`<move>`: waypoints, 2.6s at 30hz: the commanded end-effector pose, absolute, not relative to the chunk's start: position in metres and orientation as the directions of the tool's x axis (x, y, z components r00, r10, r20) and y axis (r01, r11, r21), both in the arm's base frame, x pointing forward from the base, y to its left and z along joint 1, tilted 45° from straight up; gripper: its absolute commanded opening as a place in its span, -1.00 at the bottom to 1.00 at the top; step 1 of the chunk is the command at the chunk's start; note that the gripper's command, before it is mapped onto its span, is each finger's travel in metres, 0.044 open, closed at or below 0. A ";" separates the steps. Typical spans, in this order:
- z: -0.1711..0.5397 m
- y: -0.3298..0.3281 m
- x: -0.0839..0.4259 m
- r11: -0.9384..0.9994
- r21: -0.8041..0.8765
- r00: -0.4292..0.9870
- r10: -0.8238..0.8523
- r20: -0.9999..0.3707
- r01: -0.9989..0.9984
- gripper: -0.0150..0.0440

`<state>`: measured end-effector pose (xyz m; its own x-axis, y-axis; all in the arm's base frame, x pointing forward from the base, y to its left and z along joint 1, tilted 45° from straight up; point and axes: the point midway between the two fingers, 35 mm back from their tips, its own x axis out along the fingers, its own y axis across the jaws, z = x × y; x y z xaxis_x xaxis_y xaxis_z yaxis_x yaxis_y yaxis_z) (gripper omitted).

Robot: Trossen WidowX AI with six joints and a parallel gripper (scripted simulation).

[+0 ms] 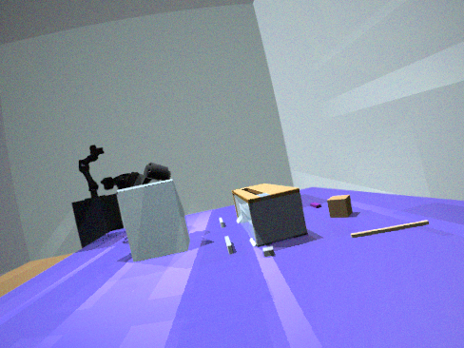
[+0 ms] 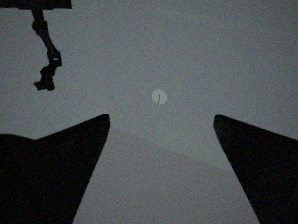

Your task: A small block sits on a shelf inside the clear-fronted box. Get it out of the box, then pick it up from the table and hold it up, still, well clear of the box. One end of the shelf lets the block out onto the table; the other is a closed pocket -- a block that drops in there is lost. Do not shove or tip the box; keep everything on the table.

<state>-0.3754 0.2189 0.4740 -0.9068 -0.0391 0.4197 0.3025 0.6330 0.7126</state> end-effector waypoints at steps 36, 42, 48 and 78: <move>0.678 -0.054 0.003 0.612 0.198 0.105 -0.423 0.900 0.766 0.86; 0.658 -0.101 0.084 0.664 0.107 0.329 -0.496 0.803 0.740 0.86; 0.618 -0.143 0.161 0.729 0.056 0.530 -0.546 0.649 0.682 0.86; 0.230 -0.185 0.399 0.788 0.424 0.786 -0.117 -0.607 0.446 0.86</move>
<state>0.3913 -0.1988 0.2877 0.8547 -0.2401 -0.4603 0.4233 0.8357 0.3500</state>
